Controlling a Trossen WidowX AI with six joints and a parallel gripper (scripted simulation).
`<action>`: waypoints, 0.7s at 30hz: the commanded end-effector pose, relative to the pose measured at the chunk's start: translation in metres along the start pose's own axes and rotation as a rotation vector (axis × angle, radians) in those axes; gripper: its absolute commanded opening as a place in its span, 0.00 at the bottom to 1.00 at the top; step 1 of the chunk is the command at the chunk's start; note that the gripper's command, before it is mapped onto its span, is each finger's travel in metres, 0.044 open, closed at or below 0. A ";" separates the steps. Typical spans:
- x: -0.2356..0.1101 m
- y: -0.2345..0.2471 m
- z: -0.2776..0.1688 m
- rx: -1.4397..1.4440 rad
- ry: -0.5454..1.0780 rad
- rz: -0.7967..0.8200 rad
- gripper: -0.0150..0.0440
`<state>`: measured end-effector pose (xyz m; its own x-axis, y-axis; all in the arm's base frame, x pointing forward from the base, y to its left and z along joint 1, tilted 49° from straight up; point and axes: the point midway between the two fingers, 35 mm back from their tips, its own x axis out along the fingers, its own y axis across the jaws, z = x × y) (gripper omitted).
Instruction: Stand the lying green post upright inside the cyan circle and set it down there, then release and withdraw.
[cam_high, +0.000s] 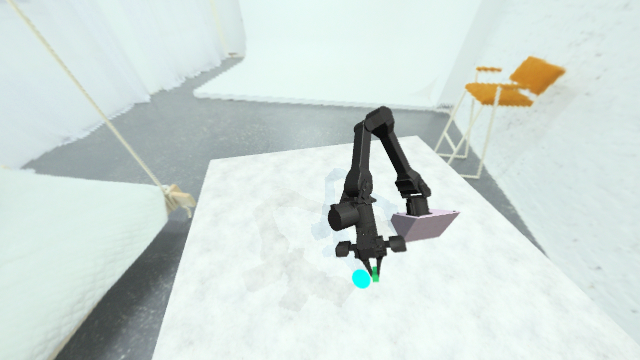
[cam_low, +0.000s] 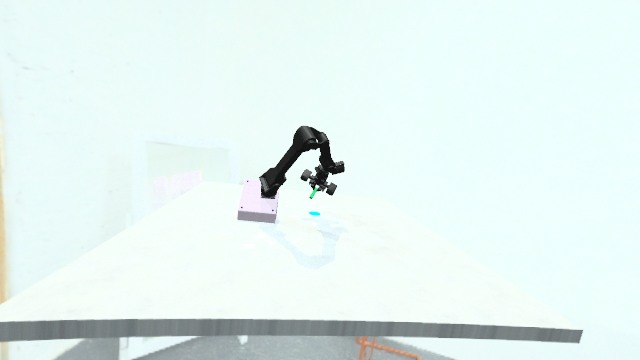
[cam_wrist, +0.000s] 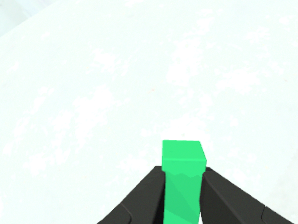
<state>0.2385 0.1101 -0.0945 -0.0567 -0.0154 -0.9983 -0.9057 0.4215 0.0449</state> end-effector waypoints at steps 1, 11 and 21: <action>0.000 0.002 -0.002 -0.008 -0.023 0.007 0.29; -0.001 0.001 -0.002 -0.023 -0.097 0.007 0.29; -0.004 0.001 -0.003 -0.040 -0.171 0.001 0.29</action>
<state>0.2399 0.1089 -0.0908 0.0093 0.1247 -0.9921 -0.9189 0.3924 0.0407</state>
